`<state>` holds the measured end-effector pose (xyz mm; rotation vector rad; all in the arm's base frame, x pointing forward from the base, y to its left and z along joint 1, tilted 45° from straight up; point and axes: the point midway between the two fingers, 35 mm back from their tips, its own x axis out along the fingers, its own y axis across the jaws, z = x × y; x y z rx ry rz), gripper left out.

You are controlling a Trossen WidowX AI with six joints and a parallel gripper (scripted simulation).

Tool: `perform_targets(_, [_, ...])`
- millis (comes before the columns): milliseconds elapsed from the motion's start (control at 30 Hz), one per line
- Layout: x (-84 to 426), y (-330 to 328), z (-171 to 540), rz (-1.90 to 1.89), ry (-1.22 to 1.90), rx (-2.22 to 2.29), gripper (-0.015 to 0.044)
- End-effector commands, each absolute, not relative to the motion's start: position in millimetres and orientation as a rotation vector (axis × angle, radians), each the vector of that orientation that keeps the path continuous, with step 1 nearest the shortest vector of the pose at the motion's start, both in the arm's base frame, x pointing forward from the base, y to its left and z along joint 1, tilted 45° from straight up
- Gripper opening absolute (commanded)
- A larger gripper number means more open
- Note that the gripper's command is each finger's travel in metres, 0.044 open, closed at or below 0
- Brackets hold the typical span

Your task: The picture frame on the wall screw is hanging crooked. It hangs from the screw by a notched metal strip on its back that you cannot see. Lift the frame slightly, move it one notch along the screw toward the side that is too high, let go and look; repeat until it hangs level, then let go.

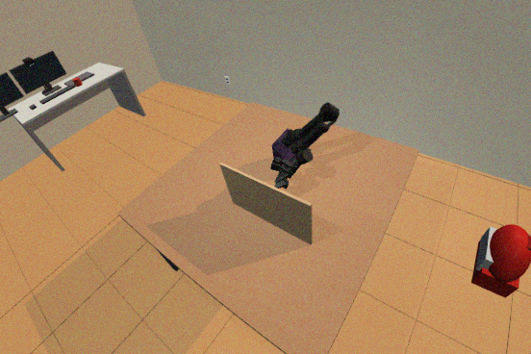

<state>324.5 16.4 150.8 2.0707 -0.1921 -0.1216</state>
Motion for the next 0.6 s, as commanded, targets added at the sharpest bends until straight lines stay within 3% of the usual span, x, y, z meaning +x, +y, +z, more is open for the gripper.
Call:
perform_targets(0, [331.7,15.1,150.3,-0.107,-0.188,2.067,0.0260])
perform_targets(567, [336.9,14.4,150.7,-0.107,-0.188,2.067,0.0260])
